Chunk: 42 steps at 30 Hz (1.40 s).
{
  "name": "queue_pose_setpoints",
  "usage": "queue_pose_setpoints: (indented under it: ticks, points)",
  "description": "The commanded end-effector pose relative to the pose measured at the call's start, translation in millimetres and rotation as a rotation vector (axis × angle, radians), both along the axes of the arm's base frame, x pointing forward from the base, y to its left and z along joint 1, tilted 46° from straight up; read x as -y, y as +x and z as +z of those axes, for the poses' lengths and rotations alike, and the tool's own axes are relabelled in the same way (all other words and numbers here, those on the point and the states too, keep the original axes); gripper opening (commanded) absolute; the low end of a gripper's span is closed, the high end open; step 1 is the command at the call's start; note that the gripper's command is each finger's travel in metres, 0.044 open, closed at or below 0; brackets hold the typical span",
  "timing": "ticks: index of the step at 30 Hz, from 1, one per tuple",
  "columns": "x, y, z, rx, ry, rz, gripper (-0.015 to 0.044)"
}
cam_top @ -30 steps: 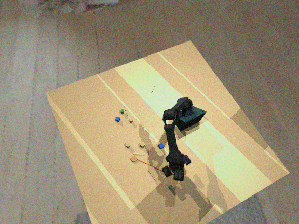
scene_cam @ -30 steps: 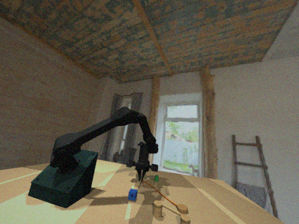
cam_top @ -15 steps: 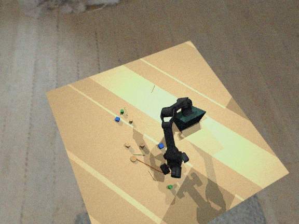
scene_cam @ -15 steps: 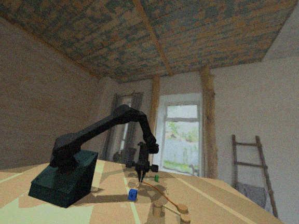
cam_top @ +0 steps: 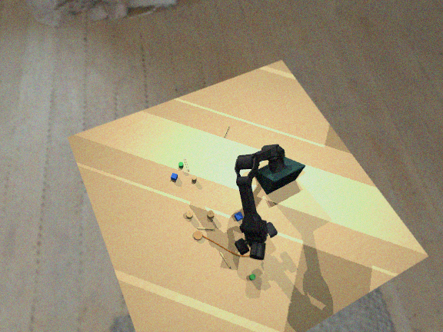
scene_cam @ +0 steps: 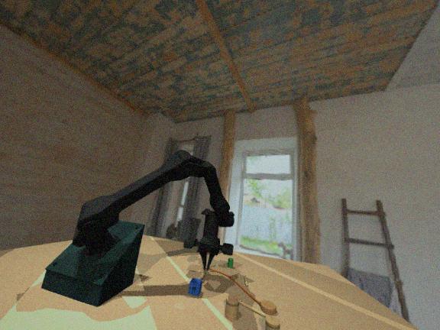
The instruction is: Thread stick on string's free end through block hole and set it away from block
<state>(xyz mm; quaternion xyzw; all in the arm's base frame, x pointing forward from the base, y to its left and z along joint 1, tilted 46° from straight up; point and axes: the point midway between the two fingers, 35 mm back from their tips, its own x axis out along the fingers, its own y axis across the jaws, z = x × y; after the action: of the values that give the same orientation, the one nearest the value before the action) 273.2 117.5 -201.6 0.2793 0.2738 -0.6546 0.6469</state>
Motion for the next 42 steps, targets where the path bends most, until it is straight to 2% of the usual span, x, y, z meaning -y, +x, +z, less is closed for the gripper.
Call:
queue_pose_setpoints:
  ticks: [1,42]
  points:
    - [5,0,5,0.0,-0.002,0.004,0.0]
    - [41,-5,38,-0.001,-0.001,0.004,0.0]
